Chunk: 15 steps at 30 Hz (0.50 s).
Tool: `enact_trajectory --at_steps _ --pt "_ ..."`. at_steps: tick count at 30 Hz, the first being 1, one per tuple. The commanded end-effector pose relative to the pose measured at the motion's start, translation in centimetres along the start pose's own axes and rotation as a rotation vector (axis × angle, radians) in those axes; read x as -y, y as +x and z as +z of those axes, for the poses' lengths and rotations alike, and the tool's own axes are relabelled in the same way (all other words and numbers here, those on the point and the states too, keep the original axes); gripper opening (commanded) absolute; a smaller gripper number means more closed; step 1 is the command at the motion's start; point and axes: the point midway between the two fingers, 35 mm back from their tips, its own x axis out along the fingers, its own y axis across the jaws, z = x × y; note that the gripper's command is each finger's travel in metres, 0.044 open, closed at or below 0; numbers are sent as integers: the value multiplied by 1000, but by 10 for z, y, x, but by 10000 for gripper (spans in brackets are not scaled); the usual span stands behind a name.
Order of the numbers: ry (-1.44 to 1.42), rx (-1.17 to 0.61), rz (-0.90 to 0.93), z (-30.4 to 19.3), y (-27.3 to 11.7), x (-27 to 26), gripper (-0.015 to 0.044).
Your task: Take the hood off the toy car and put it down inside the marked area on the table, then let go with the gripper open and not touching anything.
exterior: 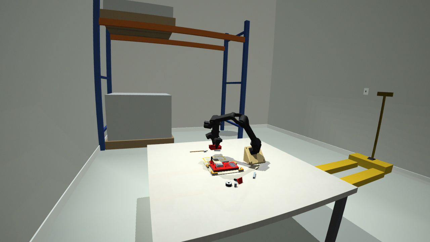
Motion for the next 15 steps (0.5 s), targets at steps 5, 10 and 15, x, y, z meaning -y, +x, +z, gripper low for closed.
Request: enact_trajectory --at_steps 5,10,15 --pt "-12 5 -11 3 1 2 0" --pt "-12 5 -11 3 4 3 0" --pt "-12 5 -11 3 7 3 0"
